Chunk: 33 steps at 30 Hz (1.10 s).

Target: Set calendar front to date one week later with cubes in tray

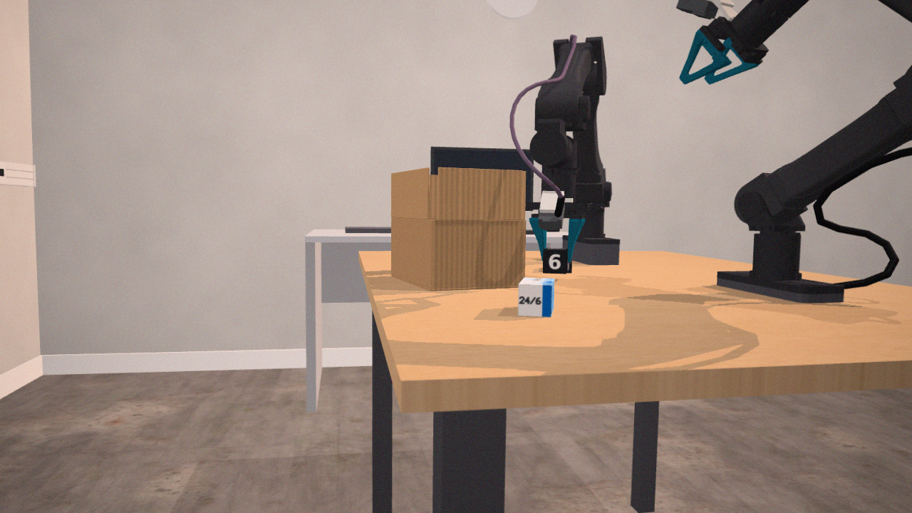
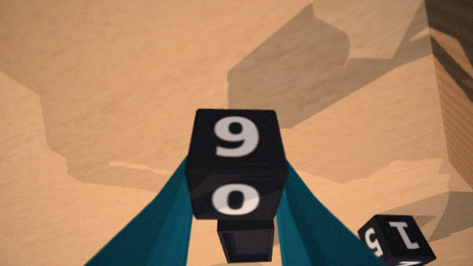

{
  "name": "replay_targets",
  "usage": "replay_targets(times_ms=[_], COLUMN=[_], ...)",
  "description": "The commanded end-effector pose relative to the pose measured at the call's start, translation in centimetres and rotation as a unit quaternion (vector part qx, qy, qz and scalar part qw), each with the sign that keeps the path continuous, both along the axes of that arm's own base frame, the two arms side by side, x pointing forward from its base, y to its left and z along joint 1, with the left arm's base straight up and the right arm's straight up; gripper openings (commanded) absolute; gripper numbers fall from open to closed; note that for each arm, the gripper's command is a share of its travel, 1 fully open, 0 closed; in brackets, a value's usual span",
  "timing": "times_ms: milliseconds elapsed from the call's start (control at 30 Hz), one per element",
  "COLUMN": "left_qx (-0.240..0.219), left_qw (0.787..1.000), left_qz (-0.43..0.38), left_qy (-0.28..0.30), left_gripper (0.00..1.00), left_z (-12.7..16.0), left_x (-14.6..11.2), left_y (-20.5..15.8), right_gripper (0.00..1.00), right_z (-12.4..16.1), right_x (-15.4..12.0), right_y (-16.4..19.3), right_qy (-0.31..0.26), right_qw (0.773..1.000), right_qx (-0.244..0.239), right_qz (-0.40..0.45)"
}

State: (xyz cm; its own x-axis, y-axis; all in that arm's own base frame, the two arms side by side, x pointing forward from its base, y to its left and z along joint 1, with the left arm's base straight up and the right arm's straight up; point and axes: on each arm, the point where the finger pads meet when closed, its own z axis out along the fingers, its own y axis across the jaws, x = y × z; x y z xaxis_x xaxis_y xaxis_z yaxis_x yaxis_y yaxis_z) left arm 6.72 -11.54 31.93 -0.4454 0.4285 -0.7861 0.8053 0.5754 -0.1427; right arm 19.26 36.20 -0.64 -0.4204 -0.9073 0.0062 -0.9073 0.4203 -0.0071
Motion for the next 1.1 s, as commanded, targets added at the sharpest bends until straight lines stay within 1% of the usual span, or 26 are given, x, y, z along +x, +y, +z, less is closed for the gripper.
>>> replay_targets(times_ms=[0, 167, 367, 533, 567, 667, 767, 1067], left_qx=[-0.011, -0.011, -0.011, -0.011, -0.011, -0.011, -0.011, -0.011], left_qw=[1.000, 1.000, 1.000, 1.000, 1.000, 1.000, 1.000, 1.000], left_qz=[-0.001, -0.001, -0.001, -0.001, -0.001, -0.001, -0.001, -0.001], left_qy=[-0.005, -0.005, -0.005, -0.005, -0.005, -0.005, -0.005, -0.005], left_gripper=[1.00, 1.00, 1.00, 1.00, 1.00, 1.00, 1.00, 1.00], left_z=[0.7, 0.7, 0.7, 0.7, 0.7, 0.7, 0.7, 0.7], left_x=[-0.2, -0.2, -0.2, -0.2, -0.2, -0.2, -0.2, -0.2], left_y=[0.6, 0.6, 0.6, 0.6, 0.6, 0.6, 0.6, 0.6], right_gripper=[0.35, 0.35, 0.35, 0.35, 0.35, 0.35, 0.35, 0.35], right_z=[0.5, 0.5, -0.1, 0.1, -0.2, -0.1, -0.8, -1.2], right_x=[0.4, 0.6, 0.7, 0.8, 0.6, 0.8, 0.4, 0.3], right_y=[0.6, 1.0, 1.2, 1.5, 1.1, 1.4, 0.7, 0.6], right_qy=[-0.006, -0.004, -0.007, -0.010, -0.008, -0.010, -0.005, -0.005], right_qw=[1.000, 1.000, 0.999, 0.999, 0.999, 0.999, 1.000, 1.000], right_qx=[0.003, 0.004, 0.010, 0.016, 0.011, 0.016, 0.005, 0.005], right_qz=[-0.010, -0.030, -0.030, -0.030, -0.030, -0.030, -0.030, -0.030])
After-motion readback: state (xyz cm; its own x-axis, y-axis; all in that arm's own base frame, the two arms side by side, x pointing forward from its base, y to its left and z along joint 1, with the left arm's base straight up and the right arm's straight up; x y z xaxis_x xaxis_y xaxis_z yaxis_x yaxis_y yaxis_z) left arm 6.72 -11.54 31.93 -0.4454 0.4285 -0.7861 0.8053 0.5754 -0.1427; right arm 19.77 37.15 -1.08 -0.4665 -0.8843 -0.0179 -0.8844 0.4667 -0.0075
